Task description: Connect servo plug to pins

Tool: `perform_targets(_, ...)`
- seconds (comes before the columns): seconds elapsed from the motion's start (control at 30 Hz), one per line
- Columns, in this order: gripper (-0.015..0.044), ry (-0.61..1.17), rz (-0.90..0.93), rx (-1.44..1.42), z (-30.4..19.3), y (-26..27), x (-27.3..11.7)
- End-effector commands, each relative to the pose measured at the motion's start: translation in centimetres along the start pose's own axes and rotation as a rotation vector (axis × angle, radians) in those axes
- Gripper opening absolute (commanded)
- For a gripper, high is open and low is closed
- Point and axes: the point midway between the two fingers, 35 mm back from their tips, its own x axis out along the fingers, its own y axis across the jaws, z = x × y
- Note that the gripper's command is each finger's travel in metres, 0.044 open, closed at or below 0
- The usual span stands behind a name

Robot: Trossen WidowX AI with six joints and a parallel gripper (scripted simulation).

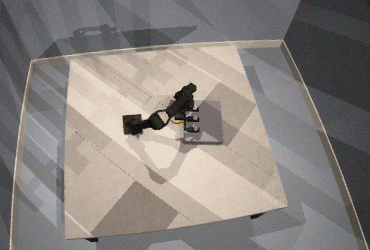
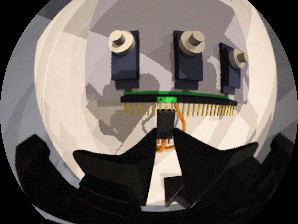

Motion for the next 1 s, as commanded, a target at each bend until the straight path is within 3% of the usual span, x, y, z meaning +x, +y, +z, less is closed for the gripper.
perform_targets(0.0,0.0,0.0,-0.005,-0.001,0.3,-0.2,0.1)
perform_targets(0.47,0.0,0.0,-0.005,-0.001,1.2,-0.3,0.0)
perform_targets(0.77,0.0236,0.0,-0.005,-0.001,0.8,0.0,0.2)
perform_targets(0.97,0.0394,0.001,-0.003,-0.002,0.9,0.1,-4.7)
